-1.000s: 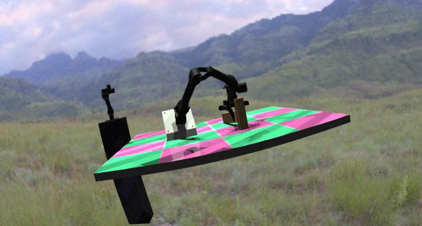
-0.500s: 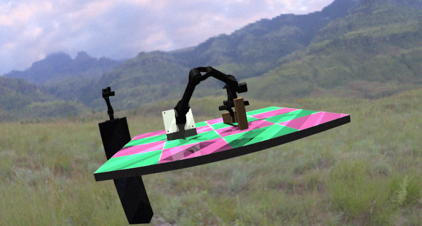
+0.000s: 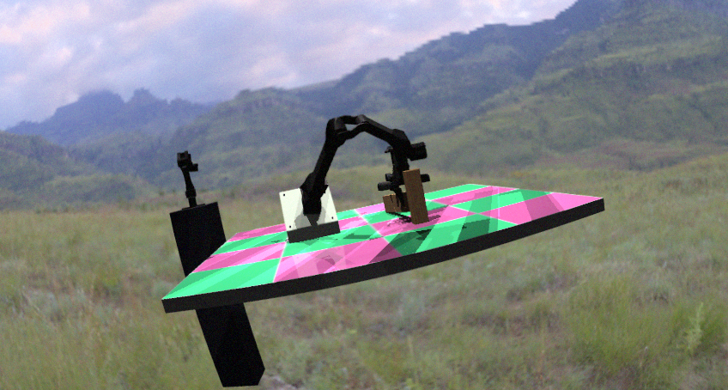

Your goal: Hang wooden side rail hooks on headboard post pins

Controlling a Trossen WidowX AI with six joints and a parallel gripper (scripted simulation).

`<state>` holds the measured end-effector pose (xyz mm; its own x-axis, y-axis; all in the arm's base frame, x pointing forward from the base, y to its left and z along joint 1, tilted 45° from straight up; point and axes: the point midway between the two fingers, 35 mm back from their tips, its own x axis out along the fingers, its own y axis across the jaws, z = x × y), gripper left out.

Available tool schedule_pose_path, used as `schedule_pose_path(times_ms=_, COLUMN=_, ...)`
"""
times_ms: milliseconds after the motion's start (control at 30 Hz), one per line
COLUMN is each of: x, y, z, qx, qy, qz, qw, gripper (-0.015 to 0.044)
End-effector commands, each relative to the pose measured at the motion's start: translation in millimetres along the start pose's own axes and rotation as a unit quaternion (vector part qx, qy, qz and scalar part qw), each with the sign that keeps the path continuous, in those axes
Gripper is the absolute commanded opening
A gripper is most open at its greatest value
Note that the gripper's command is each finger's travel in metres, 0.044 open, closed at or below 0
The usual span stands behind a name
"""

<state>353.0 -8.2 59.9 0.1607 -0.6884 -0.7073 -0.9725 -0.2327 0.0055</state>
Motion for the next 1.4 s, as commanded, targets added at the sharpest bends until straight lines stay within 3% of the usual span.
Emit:
schedule_pose_path(times_ms=0, x=-4.6, y=-0.7, z=-2.1, qx=0.002, qy=-0.001, qz=-0.006, qw=1.000, gripper=0.0000)
schedule_pose_path(times_ms=1367, x=-4.6, y=-1.9, z=-6.8, qx=0.002, qy=-0.001, qz=-0.006, qw=1.000, gripper=0.0000)
